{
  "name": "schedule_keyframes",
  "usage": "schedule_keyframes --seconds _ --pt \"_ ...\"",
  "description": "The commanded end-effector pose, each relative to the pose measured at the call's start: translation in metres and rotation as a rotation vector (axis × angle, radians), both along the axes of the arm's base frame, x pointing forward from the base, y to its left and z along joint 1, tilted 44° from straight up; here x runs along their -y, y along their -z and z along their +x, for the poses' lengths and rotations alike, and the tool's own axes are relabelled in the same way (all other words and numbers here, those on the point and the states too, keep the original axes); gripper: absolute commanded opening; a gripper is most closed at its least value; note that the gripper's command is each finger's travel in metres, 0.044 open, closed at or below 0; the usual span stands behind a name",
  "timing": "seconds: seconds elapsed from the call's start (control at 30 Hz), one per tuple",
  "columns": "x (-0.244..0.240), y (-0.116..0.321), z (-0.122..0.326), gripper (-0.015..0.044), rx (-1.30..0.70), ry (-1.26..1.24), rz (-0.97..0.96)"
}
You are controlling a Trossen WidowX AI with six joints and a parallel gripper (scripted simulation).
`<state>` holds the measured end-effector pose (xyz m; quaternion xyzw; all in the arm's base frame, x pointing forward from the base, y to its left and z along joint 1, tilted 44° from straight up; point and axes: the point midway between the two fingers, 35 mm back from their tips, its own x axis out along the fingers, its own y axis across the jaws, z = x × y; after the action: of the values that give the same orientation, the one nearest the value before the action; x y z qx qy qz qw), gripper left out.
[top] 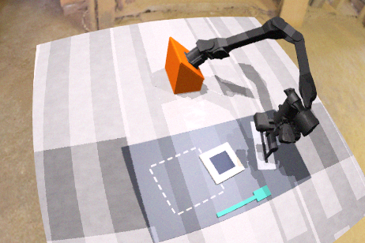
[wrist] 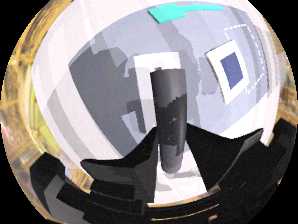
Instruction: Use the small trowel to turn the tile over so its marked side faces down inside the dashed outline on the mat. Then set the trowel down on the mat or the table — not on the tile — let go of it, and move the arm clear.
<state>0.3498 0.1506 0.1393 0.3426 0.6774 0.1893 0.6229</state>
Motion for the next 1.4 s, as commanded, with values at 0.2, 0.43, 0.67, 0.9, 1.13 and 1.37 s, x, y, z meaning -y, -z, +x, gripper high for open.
schedule_keyframes --seconds 0.2,0.43,0.67,0.9,1.13,1.37 --pt "-0.0005 0.0003 0.0 0.013 0.21 -0.214 -0.003" --pt "-0.0005 0.0003 0.0 0.013 0.351 -0.358 -0.005" --pt "-0.0005 0.0003 0.0 0.013 0.492 -0.502 -0.007" --pt "-0.0006 0.0003 0.0 0.013 0.629 -0.641 -0.009" --pt "-0.0006 0.0003 0.0 0.0156 0.642 -0.654 -0.009" --pt "-0.0006 0.0003 0.0 0.027 0.642 -0.654 -0.009"
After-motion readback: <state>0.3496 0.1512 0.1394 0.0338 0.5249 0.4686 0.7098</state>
